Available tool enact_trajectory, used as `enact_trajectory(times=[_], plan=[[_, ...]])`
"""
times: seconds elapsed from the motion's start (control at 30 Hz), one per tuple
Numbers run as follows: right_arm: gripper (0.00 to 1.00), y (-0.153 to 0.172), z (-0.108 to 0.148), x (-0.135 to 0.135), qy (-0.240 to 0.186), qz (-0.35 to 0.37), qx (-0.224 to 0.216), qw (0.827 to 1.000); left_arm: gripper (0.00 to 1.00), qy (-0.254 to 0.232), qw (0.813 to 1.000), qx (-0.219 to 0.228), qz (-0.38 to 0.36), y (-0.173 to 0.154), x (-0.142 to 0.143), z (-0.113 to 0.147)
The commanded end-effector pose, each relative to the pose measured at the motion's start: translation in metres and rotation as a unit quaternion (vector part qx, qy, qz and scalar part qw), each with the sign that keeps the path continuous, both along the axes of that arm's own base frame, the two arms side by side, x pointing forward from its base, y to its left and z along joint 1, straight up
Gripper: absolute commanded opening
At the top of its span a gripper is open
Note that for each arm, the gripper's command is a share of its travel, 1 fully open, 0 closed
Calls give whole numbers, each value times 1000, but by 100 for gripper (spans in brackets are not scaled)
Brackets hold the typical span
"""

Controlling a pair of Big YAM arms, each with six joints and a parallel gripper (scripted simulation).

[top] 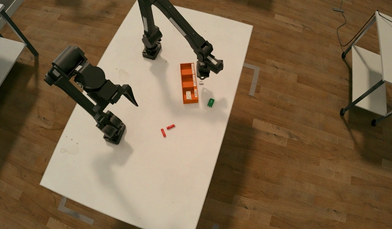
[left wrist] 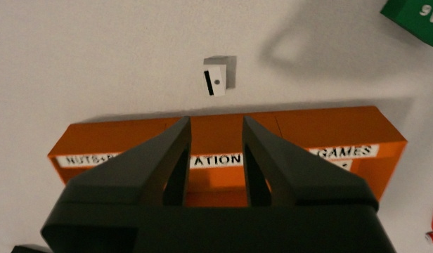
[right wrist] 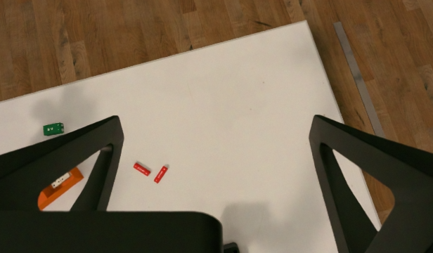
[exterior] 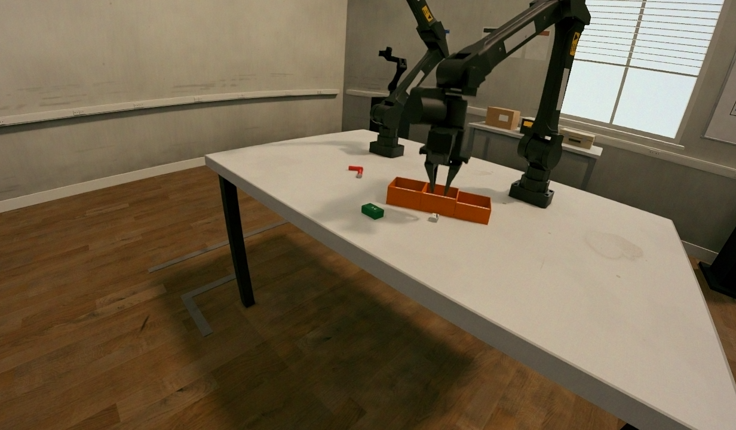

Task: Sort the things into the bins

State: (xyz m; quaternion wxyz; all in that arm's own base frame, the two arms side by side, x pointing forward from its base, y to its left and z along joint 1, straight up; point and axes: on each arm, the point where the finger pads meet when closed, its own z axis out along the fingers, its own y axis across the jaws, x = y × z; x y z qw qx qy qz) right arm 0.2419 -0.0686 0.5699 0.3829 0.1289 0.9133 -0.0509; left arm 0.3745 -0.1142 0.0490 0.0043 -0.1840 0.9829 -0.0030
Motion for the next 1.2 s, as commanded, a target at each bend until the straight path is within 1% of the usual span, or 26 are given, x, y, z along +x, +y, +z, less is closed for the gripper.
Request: enact_trajectory(times=[0.0,0.27,0.33,0.37,0.43,0.47,0.5,0.53,0.6,0.67,0.73,0.8,0.83,1.13,1.17], plan=[[100,5,33,-7,-44,8,-15,999,29,5,1000,3,6,-2,-2,-19],[100,5,33,-7,-44,8,-15,999,29,5,1000,3,6,-2,-1,-51],[100,5,33,-7,-44,8,-15,999,29,5,1000,3,6,-2,-1,-51],[100,5,33,-7,-44,8,-15,999,29,-15,1000,-4,6,-5,7,-39],[100,5,33,-7,-44,8,-15,999,29,-31,999,-9,6,-9,23,-29],[100,5,33,-7,-44,8,-15,999,29,-31,999,-8,6,-10,24,-27],[100,5,33,-7,-44,8,-15,999,29,-14,1000,-3,6,-7,17,-43],[100,5,33,-7,-44,8,-15,999,29,-6,1000,-1,6,-6,12,-50],[100,5,33,-7,-44,8,-15,999,29,5,1000,3,6,-2,0,-59],[100,5,33,-7,-44,8,-15,999,29,5,1000,3,6,-2,-1,-62],[100,5,33,-7,-44,8,-15,999,29,-4,1000,0,6,-2,2,-58],[100,5,33,-7,-44,8,-15,999,29,-4,1000,0,7,-2,2,-59],[100,5,33,-7,-44,8,-15,999,29,-9,1000,-2,3,-3,10,-53],[100,5,33,-7,-44,8,-15,999,29,-9,1000,-2,3,-3,10,-53],[100,5,33,-7,-44,8,-15,999,10,-9,1000,-2,3,-3,10,-53]])
